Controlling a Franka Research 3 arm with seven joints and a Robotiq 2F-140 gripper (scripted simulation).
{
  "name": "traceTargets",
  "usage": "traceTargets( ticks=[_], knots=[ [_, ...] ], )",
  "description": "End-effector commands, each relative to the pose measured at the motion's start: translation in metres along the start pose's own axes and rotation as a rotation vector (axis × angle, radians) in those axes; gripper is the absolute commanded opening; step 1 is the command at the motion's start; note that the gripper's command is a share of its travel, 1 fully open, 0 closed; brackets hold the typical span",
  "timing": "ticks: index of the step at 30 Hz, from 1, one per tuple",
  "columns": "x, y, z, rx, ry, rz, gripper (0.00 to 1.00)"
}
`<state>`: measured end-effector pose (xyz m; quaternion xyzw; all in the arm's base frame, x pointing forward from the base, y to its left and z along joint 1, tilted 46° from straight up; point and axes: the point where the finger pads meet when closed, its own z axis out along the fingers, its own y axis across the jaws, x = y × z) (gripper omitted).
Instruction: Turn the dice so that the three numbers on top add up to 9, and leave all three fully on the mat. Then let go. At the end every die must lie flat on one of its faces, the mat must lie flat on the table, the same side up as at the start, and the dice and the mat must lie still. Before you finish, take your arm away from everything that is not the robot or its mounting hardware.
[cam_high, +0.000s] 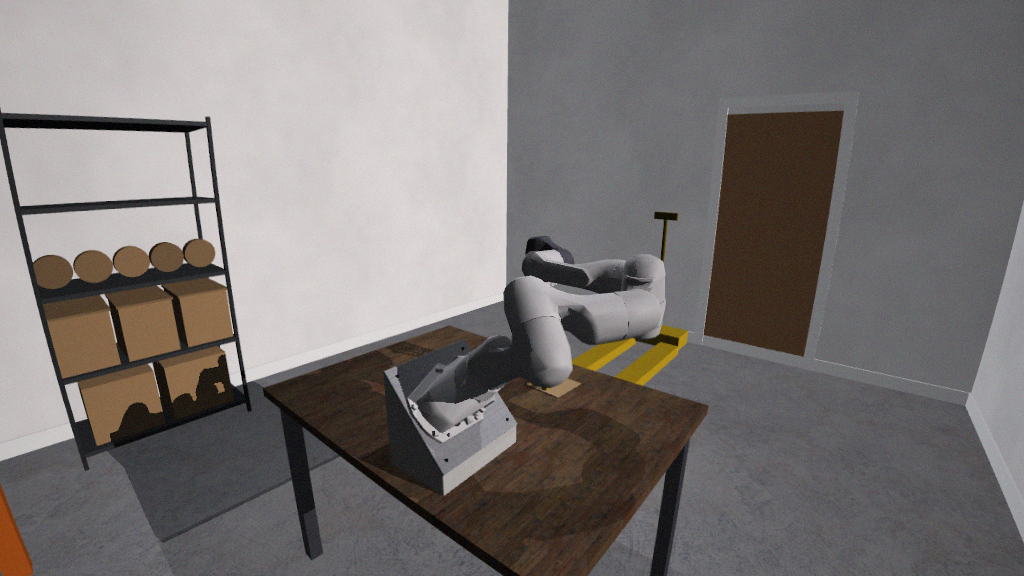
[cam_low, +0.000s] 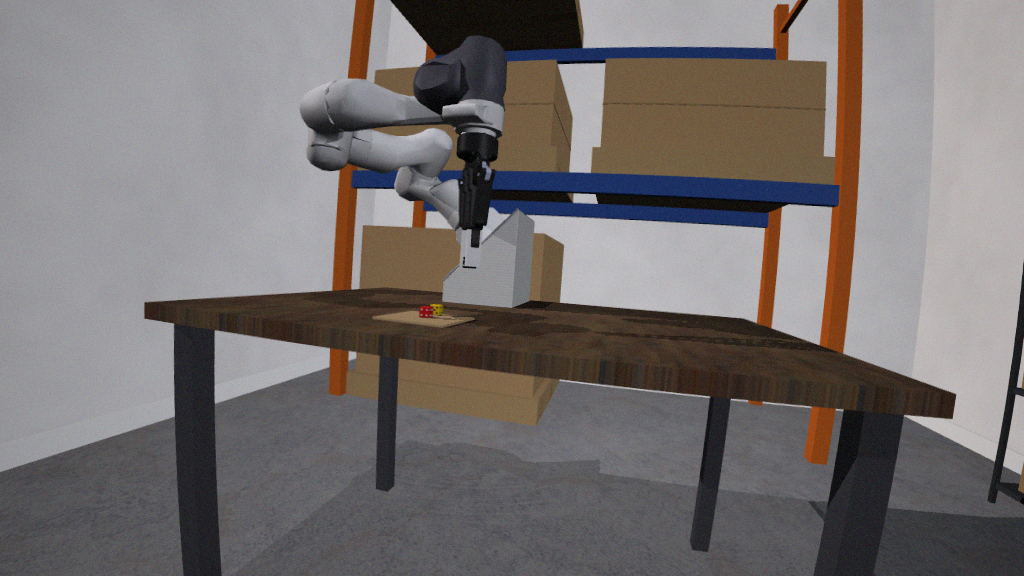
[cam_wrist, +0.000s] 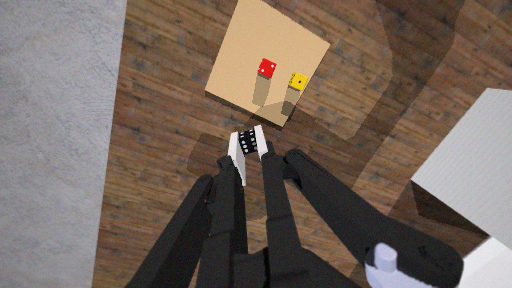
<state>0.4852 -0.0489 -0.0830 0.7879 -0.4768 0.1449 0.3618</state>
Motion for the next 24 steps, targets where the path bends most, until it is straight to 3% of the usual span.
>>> traceTargets(
  ticks=[1,24],
  knots=[
    [0.006,0.000,0.000,-0.005,-0.002,-0.138,0.09],
    [0.045,0.002,-0.001,-0.005,-0.002,-0.501,0.09]
  ],
)
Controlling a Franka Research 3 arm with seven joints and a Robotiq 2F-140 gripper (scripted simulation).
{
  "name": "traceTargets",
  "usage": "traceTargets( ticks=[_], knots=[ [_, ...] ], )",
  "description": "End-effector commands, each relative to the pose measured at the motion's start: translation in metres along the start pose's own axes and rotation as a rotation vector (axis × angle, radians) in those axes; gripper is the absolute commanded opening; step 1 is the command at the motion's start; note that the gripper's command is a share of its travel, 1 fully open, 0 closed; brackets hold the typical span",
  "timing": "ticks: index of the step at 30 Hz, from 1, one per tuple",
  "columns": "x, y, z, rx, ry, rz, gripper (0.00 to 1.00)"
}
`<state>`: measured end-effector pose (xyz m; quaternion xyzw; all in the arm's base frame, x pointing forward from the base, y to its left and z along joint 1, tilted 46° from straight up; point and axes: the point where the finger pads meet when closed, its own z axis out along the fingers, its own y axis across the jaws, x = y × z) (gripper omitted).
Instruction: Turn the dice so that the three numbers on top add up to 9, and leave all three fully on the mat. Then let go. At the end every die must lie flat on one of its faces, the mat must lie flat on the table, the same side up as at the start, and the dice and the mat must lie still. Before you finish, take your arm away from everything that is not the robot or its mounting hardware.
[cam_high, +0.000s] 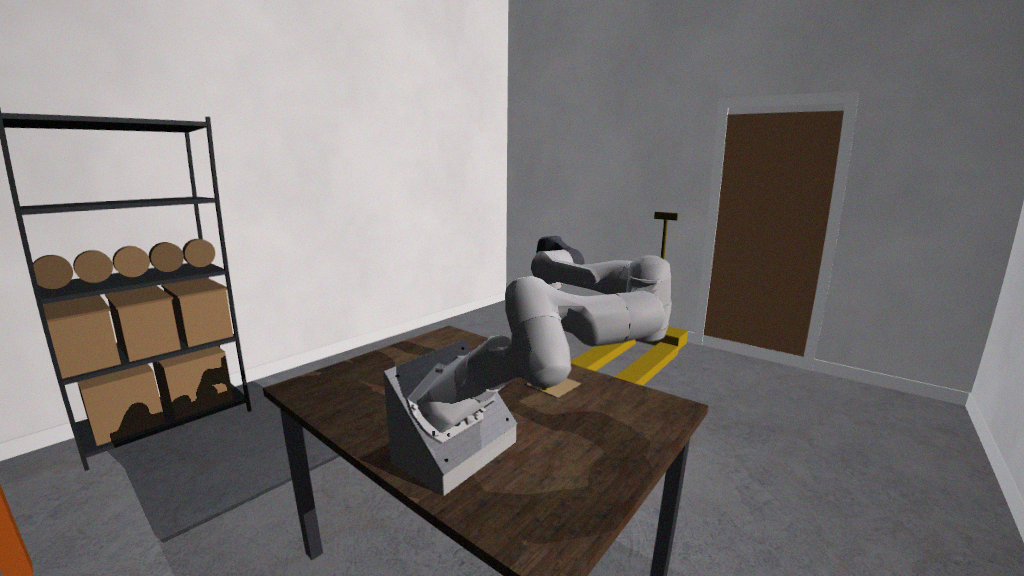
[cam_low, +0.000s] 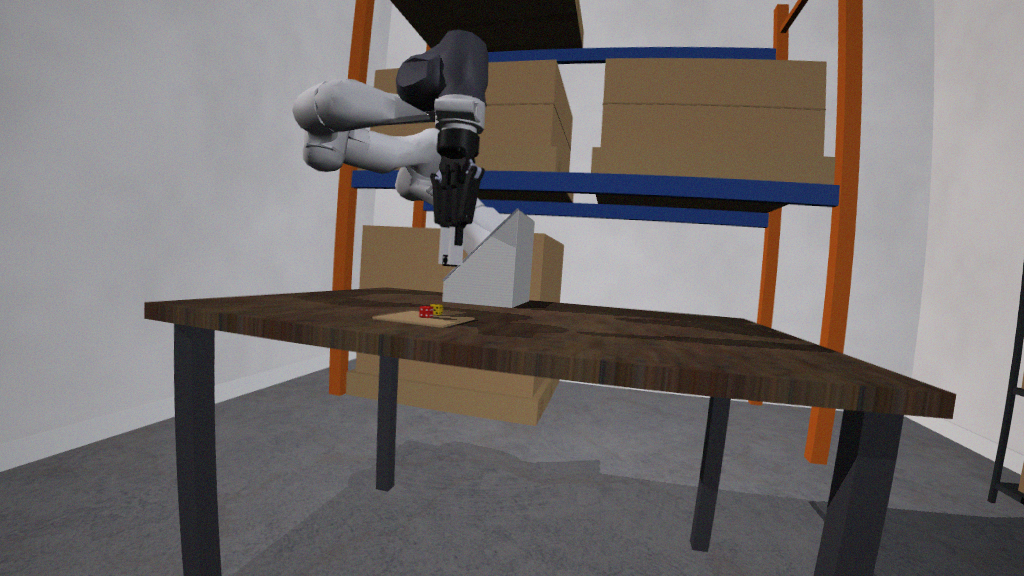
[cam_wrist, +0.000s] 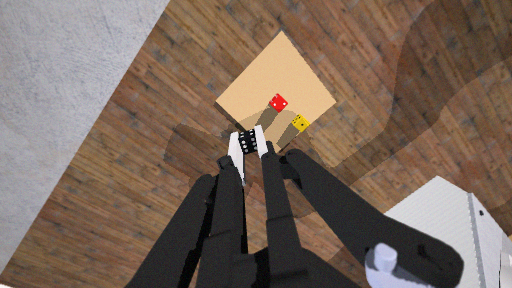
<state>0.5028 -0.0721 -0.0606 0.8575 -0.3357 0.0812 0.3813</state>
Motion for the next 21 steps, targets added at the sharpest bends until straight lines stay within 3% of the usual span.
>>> traceTargets(
  ticks=[1,21],
  knots=[
    [0.009,0.004,0.000,-0.004,-0.003,-0.173,0.09],
    [0.037,0.018,-0.001,-0.006,-0.002,-0.463,0.09]
  ],
)
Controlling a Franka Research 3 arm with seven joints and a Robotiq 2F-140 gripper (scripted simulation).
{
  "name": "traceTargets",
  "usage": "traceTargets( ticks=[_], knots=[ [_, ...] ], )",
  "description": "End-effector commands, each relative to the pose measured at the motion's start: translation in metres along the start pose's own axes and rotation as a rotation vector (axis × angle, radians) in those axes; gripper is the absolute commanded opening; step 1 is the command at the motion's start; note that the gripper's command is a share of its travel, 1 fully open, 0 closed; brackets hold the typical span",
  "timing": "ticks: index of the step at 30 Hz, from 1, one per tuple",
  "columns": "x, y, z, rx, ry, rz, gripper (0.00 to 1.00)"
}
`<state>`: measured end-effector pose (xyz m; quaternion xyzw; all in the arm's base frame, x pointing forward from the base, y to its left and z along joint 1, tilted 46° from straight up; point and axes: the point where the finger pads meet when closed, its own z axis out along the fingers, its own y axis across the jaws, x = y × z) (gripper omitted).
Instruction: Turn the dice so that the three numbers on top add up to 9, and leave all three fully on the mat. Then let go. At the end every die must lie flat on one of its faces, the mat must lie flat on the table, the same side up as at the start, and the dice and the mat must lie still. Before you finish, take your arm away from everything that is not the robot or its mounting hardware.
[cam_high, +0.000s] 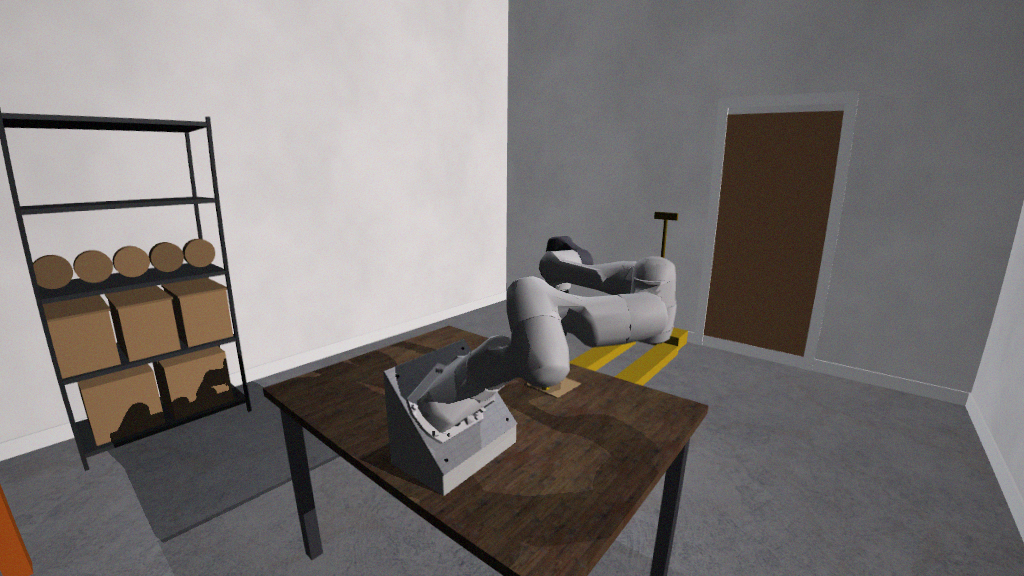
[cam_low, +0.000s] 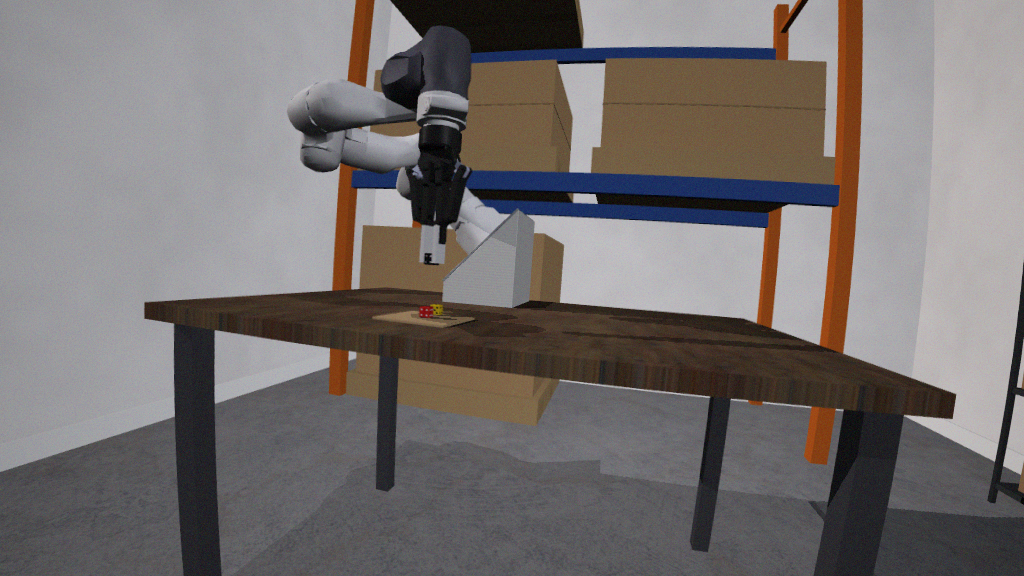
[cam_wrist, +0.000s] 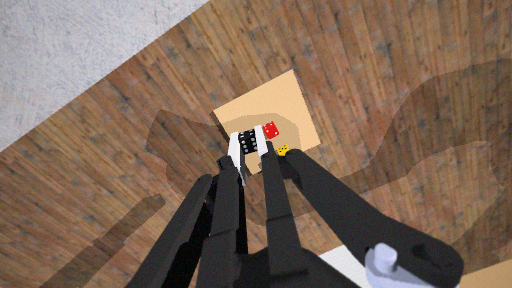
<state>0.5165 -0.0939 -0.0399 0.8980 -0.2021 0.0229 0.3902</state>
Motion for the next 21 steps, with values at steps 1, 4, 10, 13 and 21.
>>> traceTargets(
  ticks=[1,4,10,13,21],
  knots=[
    [0.0065,0.0064,-0.0002,-0.003,-0.004,-0.169,0.09],
    [0.0102,0.0102,-0.0003,-0.004,-0.004,-0.218,0.09],
    [0.0147,0.0150,-0.0003,-0.004,-0.004,-0.278,0.09],
    [0.0147,0.0150,-0.0003,-0.004,-0.004,-0.278,0.09],
    [0.0147,0.0150,-0.0002,-0.004,-0.004,-0.278,0.09]
  ],
)
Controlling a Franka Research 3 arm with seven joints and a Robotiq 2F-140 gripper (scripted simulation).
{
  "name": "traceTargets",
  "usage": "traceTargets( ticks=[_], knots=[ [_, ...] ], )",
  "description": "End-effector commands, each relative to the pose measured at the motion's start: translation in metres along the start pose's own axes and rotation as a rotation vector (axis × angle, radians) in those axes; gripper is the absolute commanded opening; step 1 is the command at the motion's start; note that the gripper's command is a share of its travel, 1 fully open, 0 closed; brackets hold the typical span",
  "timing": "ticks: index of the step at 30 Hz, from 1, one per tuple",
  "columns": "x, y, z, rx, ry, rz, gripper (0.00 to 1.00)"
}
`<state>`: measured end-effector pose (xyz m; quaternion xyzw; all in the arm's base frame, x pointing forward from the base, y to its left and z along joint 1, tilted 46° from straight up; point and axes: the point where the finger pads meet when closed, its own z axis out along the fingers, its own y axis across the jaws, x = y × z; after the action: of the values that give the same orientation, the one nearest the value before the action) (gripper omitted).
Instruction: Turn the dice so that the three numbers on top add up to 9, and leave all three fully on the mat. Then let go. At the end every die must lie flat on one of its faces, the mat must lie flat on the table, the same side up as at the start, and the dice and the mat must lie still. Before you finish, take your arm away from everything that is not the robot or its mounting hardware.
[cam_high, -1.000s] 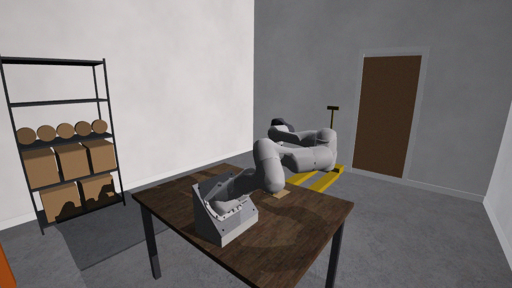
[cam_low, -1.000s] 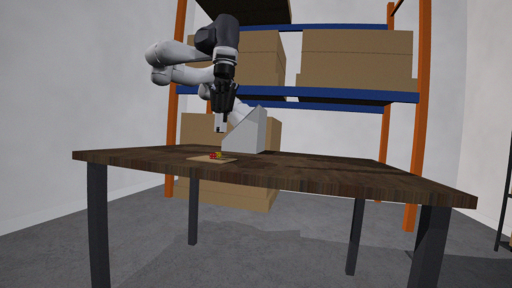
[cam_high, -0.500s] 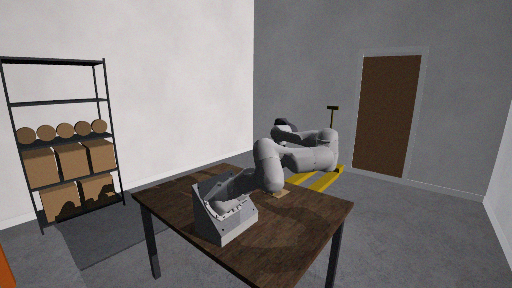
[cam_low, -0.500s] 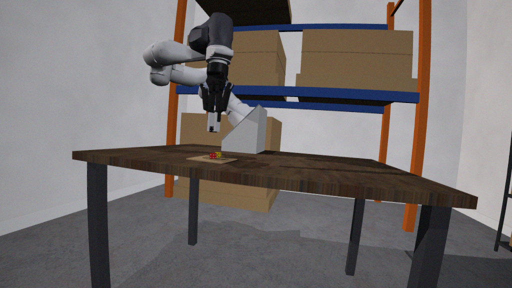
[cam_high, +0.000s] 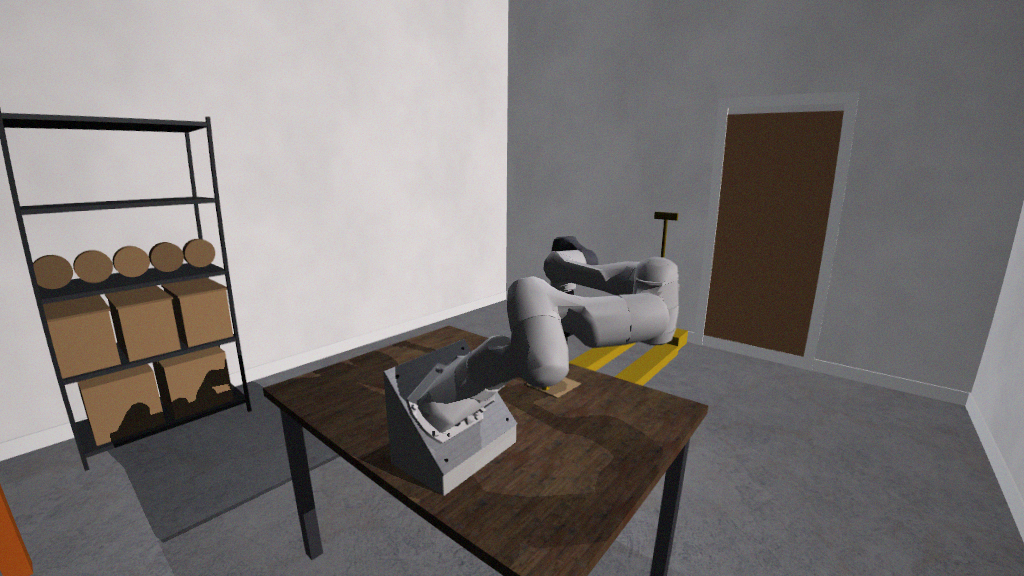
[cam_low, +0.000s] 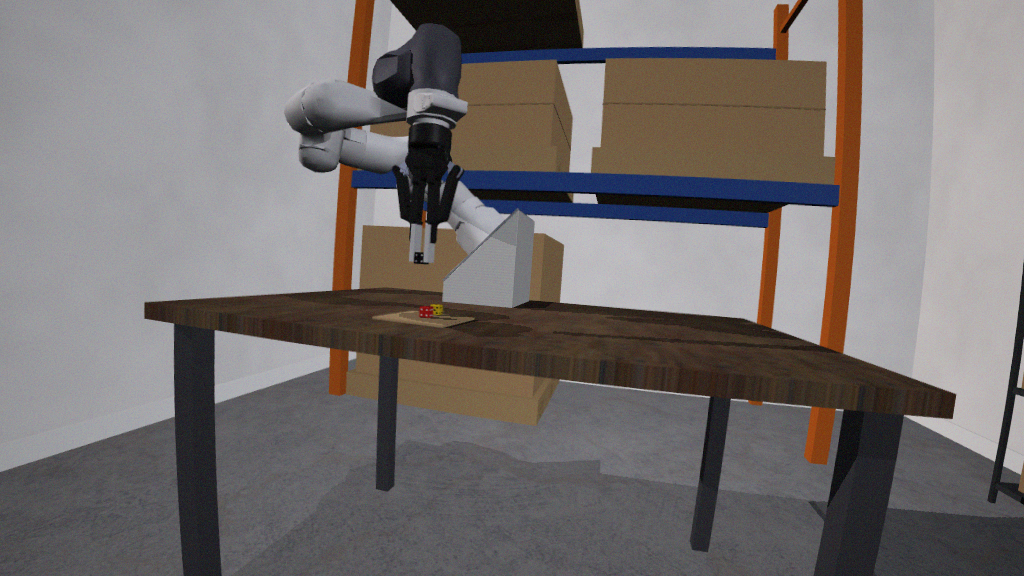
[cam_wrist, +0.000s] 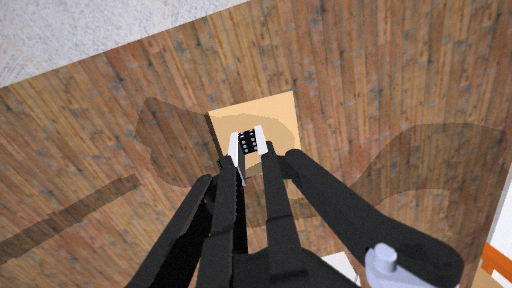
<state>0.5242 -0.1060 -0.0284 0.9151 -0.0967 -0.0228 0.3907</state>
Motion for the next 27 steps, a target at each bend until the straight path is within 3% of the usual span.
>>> traceTargets(
  ticks=[1,9,27],
  knots=[
    [0.001,0.003,0.000,-0.003,-0.004,-0.046,0.09],
    [0.001,0.003,0.010,-0.003,-0.004,-0.052,0.09],
    [0.002,0.004,0.080,-0.003,-0.004,-0.052,0.09]
  ],
)
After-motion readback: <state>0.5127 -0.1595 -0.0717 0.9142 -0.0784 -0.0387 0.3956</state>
